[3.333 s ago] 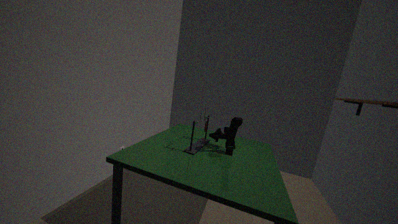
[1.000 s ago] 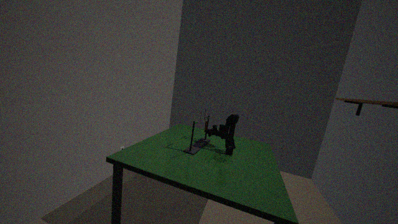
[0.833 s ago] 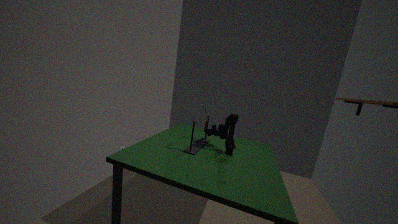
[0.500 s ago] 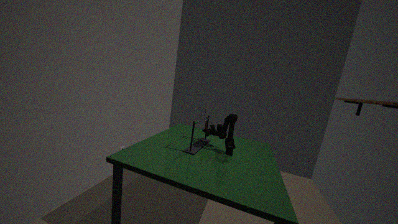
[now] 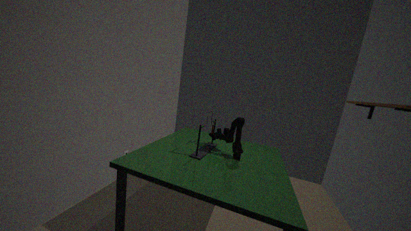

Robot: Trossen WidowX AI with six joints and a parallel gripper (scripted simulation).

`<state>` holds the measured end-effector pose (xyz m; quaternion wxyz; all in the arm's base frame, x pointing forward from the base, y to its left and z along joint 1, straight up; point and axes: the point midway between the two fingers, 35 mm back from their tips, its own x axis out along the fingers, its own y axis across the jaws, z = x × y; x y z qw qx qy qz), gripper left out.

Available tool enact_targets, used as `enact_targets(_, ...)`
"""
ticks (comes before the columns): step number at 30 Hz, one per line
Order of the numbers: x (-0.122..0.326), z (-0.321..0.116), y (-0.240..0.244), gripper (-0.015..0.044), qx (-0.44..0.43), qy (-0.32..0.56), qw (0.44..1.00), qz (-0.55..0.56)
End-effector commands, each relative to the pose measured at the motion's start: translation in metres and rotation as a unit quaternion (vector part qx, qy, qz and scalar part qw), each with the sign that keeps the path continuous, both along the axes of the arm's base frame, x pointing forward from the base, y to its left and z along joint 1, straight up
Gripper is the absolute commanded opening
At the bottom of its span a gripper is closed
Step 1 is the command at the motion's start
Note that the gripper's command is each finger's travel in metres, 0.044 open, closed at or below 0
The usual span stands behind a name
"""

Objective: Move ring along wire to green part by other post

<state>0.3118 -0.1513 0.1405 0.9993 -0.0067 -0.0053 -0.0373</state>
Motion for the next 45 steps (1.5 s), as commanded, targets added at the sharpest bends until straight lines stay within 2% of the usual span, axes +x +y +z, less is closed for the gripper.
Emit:
enact_targets(1, 0.001, 0.001, -0.001, 0.0160, 0.002, -0.001, 1.000, -0.002)
enact_targets(16, 0.001, 0.001, -0.001, 0.0160, 0.002, -0.001, 1.000, -0.002)
enact_targets(28, 0.000, 0.000, 0.000, -0.0150, 0.000, -0.001, 1.000, 0.000)
enact_targets(45, 0.001, 0.013, -0.001, -0.0150, 0.001, -0.001, 1.000, -0.002)
